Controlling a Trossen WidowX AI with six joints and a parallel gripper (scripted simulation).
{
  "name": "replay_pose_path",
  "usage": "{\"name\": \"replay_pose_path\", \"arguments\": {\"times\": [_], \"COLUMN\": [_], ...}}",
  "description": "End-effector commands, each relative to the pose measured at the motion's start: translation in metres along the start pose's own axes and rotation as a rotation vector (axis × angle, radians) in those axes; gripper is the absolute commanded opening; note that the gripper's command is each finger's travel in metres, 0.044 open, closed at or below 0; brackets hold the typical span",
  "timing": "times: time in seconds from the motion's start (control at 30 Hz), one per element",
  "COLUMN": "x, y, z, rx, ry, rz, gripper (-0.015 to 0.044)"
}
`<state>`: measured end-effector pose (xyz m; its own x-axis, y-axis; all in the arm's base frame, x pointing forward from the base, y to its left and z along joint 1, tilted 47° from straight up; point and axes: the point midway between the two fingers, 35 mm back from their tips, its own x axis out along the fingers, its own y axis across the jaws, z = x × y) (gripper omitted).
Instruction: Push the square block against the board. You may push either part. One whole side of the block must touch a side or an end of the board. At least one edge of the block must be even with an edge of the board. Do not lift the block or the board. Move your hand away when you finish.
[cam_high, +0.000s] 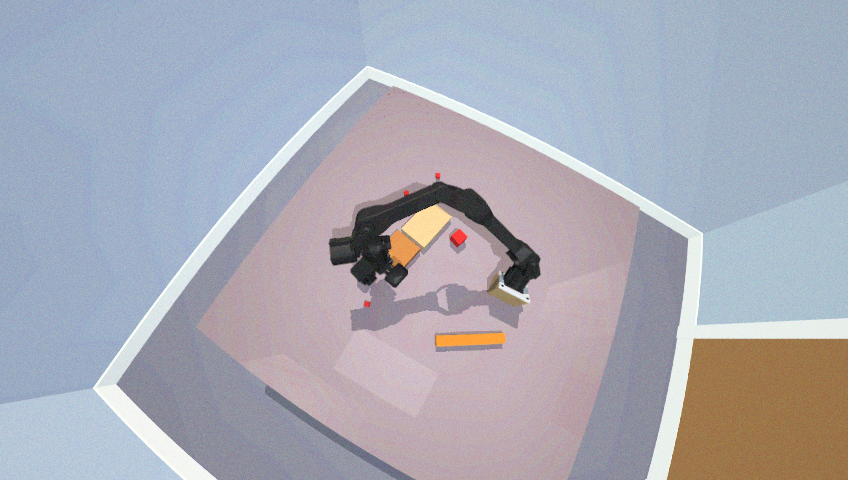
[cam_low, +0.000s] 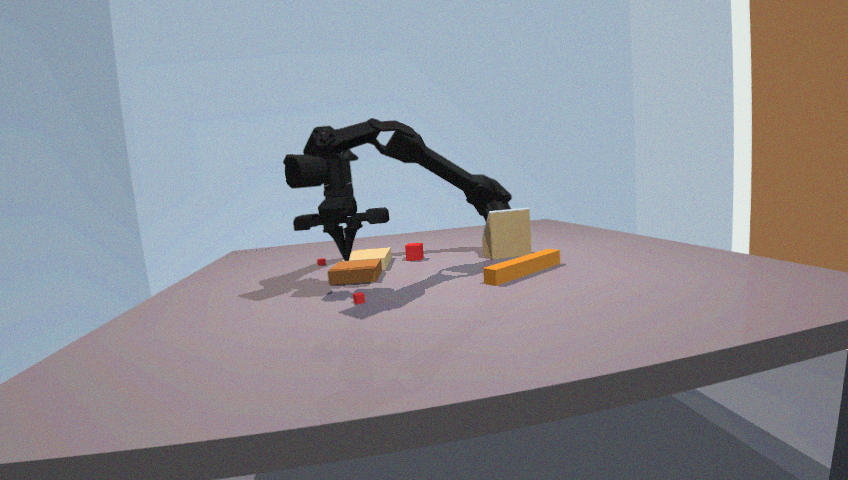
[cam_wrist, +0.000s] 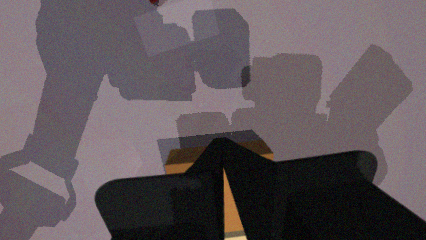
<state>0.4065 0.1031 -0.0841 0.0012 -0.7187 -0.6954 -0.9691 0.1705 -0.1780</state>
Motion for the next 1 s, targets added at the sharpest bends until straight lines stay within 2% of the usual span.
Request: {"name": "replay_pose_path", "arguments": {"times": [0.0, 0.07, 0.13, 0.97], "x": [0.008, 0.039, 0.051, 0.051], "y": [-0.001, -0.001, -0.001, -0.003], "z": [-0.003, -0.003, -0.003, -0.035], "rx": [-0.004, -0.004, -0.004, -0.005], "ry": [-0.004, -0.002, -0.001, 0.000], "rz": [-0.011, -0.011, -0.011, -0.011], "gripper": [0.0000, 0.0000, 0.0000, 0.0000]}}
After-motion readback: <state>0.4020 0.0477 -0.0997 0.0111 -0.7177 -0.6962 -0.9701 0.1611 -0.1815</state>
